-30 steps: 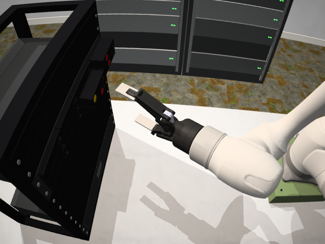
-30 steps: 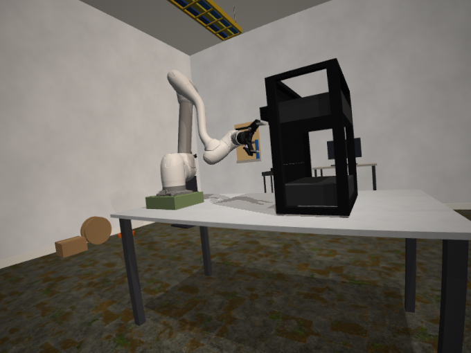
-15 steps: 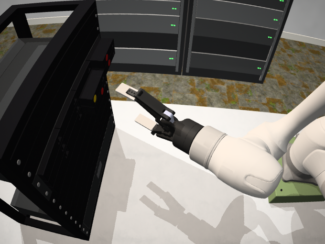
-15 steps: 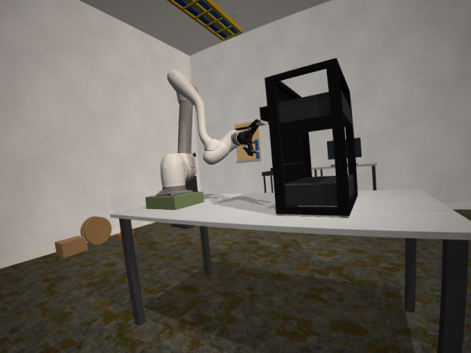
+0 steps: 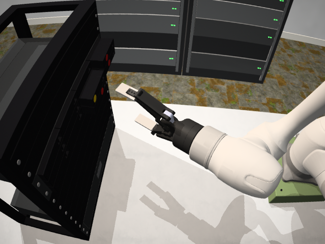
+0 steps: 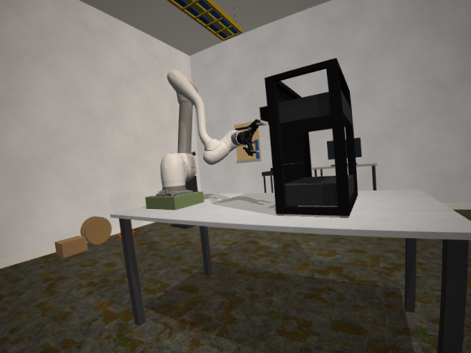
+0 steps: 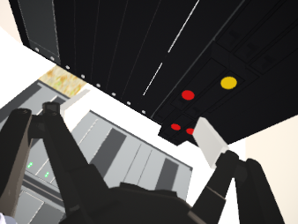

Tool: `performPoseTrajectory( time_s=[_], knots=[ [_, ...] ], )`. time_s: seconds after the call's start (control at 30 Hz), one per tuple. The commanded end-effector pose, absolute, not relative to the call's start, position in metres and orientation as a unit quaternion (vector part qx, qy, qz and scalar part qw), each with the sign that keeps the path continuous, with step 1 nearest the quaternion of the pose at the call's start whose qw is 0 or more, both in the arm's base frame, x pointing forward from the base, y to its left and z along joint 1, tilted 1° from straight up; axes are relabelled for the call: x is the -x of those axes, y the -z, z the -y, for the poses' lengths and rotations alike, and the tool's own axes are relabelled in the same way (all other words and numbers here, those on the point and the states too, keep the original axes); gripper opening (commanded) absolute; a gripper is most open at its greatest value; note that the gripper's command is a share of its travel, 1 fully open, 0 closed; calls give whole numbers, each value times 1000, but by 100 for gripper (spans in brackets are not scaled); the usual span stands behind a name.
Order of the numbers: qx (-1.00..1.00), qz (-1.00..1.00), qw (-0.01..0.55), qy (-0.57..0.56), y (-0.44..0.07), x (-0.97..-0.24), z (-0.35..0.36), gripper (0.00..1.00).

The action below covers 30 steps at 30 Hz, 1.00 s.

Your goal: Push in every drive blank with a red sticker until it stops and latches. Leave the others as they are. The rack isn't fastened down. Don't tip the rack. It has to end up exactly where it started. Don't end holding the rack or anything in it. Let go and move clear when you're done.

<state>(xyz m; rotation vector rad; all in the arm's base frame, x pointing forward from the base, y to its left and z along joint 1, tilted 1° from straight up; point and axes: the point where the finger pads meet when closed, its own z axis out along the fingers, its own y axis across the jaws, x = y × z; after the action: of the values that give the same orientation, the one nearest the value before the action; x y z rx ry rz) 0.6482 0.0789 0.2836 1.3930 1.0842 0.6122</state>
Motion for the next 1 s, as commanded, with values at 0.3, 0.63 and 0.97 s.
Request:
performPoseTrajectory(
  time_s=[0.3,0.63,0.97],
  knots=[
    [-604,-472,589,-255,-278,-646,-74,100],
    [-621,-494,566,-225,-253,-635,-57,100],
    [-656,-548,491,-168,-194,-600,-29,100]
  ],
)
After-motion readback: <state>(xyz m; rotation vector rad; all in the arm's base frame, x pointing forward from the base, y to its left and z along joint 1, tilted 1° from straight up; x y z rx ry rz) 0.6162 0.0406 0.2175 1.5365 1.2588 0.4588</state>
